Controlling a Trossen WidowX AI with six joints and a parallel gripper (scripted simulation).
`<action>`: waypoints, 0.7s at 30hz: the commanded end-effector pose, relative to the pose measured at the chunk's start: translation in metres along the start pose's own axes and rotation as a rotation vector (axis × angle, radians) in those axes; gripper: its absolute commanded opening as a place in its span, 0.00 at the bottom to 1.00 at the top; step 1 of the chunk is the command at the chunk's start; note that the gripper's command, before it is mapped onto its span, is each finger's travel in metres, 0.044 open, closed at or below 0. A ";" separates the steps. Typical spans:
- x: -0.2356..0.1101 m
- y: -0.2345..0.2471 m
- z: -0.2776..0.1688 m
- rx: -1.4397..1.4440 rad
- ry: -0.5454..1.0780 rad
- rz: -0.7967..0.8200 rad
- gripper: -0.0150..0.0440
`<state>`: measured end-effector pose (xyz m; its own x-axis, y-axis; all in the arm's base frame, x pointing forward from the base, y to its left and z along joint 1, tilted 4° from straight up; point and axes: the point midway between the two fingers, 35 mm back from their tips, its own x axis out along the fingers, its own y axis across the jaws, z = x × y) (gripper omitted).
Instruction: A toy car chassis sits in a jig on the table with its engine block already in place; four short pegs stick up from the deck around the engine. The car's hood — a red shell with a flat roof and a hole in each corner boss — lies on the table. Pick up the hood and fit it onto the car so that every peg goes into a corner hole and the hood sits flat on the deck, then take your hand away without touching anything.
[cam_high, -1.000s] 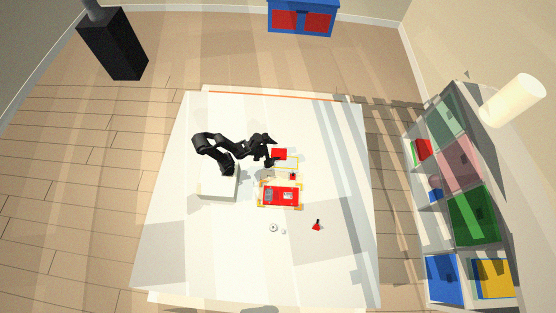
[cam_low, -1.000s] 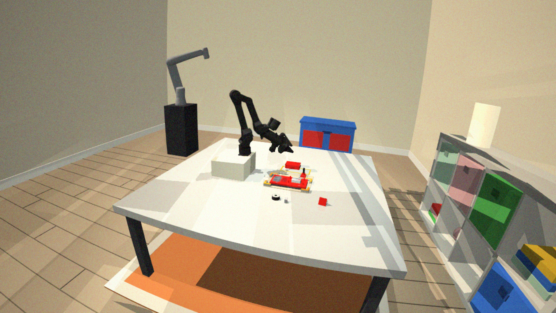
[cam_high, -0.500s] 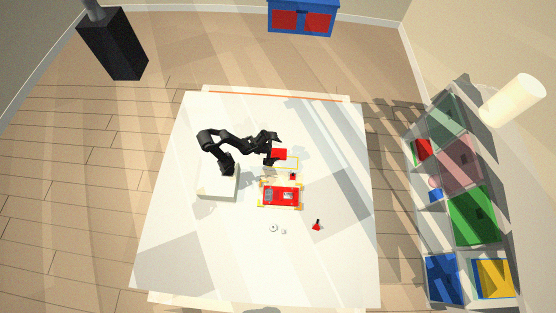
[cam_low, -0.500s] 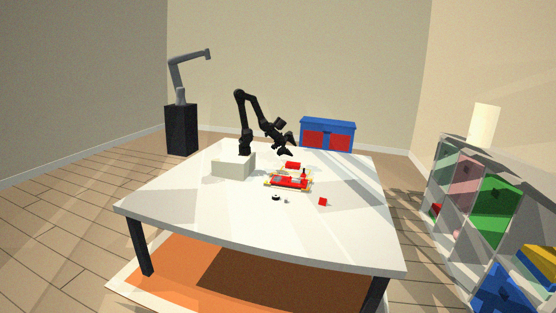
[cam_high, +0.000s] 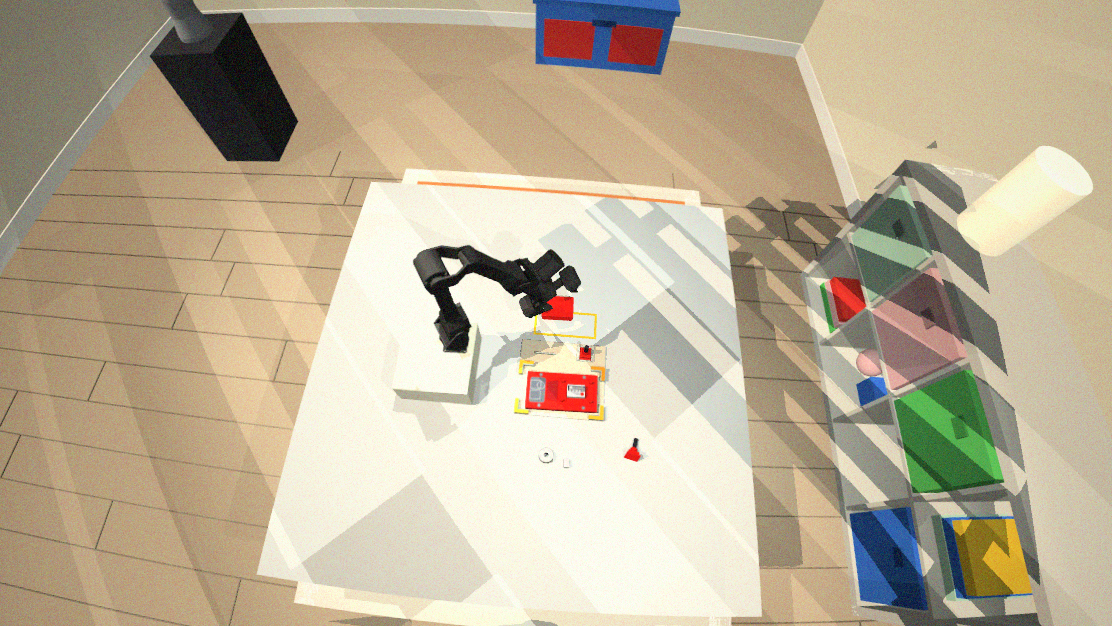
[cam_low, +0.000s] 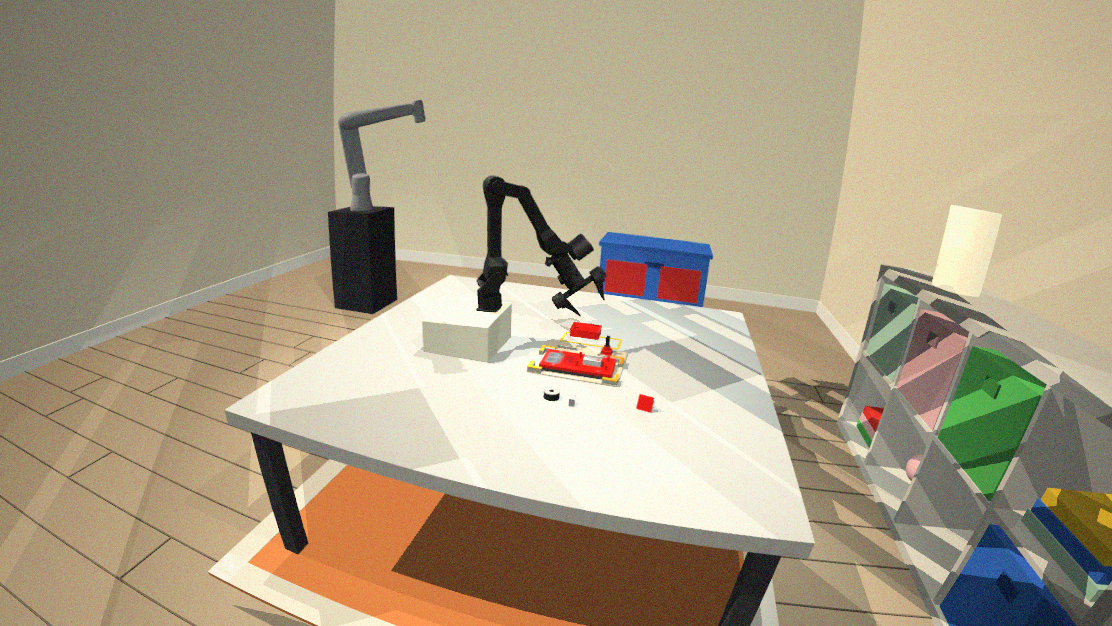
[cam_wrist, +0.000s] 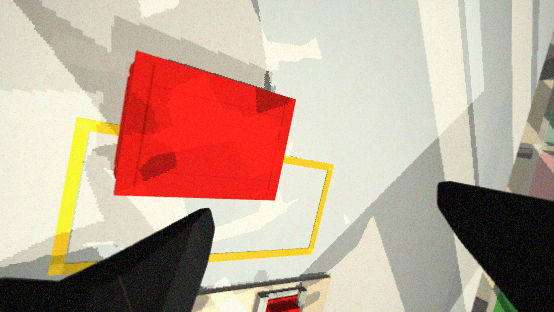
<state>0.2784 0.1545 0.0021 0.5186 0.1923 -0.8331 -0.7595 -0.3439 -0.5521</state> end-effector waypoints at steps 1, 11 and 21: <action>0.005 -0.001 0.004 0.214 -0.002 0.070 1.00; 0.014 -0.003 0.010 0.802 0.086 0.246 1.00; 0.017 -0.003 0.015 1.379 0.289 0.378 1.00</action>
<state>0.2841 0.1707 -0.0098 0.1888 0.0629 -0.9800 -0.6660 0.7415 -0.0807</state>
